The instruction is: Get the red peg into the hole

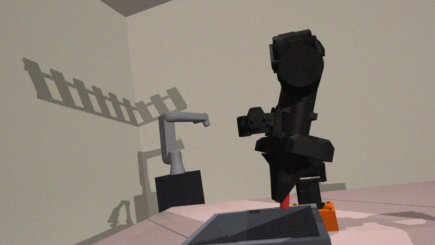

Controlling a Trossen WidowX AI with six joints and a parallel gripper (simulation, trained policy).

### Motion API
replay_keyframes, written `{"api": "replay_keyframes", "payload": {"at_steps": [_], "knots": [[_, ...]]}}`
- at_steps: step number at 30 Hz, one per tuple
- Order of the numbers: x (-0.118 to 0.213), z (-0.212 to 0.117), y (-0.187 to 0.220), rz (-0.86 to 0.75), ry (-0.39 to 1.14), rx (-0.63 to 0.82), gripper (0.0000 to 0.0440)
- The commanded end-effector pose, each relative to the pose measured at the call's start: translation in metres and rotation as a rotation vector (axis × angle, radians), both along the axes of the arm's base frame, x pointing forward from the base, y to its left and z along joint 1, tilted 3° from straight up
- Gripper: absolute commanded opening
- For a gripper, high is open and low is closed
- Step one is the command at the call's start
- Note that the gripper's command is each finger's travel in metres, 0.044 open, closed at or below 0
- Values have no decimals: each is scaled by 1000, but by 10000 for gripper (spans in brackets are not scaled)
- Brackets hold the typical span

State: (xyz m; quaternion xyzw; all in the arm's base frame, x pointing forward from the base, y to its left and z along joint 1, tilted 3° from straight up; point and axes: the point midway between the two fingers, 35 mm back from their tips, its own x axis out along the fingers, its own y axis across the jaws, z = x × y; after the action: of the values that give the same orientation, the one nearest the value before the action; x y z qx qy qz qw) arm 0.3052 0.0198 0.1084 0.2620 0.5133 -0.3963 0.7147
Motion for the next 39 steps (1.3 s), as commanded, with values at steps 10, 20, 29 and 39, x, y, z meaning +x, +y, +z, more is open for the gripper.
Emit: {"api": "replay_keyframes", "payload": {"at_steps": [10,20,29,39], "knots": [[25,-25,-34,71,41,45,0],[30,-56,-41,159,99,98,78],[45,-57,-49,203,110,134,233],[78,-35,-43,221,89,226,440]]}}
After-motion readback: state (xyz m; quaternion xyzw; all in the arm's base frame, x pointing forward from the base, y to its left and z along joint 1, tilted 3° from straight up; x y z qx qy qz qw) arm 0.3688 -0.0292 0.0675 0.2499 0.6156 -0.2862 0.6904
